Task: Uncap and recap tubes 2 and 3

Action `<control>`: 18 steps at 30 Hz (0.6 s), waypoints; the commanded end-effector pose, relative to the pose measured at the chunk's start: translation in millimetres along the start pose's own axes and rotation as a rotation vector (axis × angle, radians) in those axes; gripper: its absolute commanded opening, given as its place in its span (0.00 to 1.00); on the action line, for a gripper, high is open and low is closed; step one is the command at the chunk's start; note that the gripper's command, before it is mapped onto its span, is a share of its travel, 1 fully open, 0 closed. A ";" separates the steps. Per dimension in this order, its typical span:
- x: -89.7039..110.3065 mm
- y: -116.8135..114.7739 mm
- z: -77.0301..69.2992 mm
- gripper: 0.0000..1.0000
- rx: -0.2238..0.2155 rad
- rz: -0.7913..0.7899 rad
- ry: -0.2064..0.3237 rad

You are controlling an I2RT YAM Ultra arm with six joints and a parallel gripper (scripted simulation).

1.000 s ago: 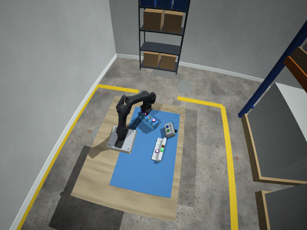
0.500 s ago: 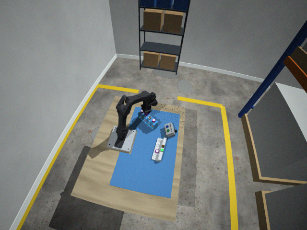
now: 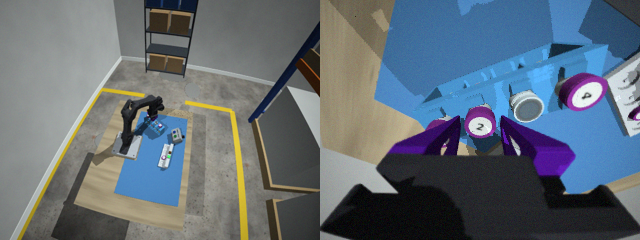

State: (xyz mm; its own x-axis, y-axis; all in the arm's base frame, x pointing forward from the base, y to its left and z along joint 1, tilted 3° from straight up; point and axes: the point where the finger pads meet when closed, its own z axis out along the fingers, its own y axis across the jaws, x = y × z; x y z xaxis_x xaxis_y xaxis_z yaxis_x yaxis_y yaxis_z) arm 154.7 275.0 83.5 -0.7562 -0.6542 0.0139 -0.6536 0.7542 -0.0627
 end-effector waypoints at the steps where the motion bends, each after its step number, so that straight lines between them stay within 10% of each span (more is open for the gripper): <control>1: -2.7 1.1 -4.6 0.49 -0.006 -0.060 -0.018; 18: -2.7 1.2 -4.6 0.49 -0.001 -0.660 -0.019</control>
State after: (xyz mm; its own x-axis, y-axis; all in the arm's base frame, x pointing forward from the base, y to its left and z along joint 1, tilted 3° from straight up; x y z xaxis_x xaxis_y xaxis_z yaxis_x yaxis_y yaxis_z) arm 154.7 275.0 83.6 -0.3135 -0.9486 0.0440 -0.9491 0.3115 -0.0468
